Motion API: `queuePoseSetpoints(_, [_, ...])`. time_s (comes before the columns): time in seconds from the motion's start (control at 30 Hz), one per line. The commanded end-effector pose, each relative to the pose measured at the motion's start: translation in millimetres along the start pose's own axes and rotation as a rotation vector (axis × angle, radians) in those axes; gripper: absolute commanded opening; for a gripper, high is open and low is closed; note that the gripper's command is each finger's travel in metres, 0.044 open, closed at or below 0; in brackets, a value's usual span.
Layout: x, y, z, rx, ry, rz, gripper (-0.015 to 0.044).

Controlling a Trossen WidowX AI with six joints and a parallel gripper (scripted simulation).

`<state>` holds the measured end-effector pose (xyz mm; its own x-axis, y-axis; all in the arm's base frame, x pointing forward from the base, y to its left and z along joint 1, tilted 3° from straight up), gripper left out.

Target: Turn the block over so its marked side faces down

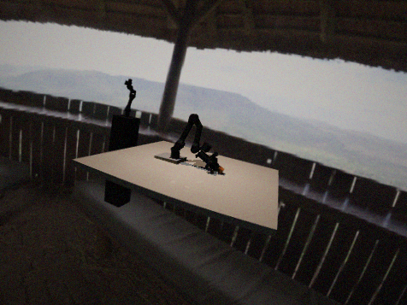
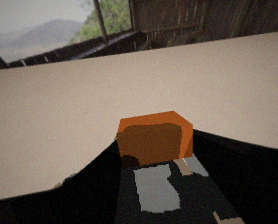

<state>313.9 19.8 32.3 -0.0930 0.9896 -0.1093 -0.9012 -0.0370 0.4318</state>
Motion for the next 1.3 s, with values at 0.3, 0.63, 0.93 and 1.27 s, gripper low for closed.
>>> queuePoseSetpoints(0.3, [-0.4, 0.0, 1.0, -0.006, -0.003, -0.004, 0.0263])
queuePoseSetpoints(0.63, [-0.4, 0.0, 1.0, -0.006, -0.003, -0.004, 0.044])
queuePoseSetpoints(0.93, [-0.4, 0.0, 1.0, -0.006, -0.003, -0.004, 0.044])
queuePoseSetpoints(1.27, [-0.4, 0.0, 1.0, -0.006, -0.003, -0.004, 0.044])
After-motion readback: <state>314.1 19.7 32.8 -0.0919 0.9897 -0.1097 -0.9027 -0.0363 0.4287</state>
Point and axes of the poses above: the point midway between the two fingers, 35 mm back from their tips, its own y axis back along the fingers, its own x axis across the jaws, z = x × y, the point moved 5 cm from there along y, back along the fingers, and after that the axes turned 8 degrees about y, right-handed, at the moved point
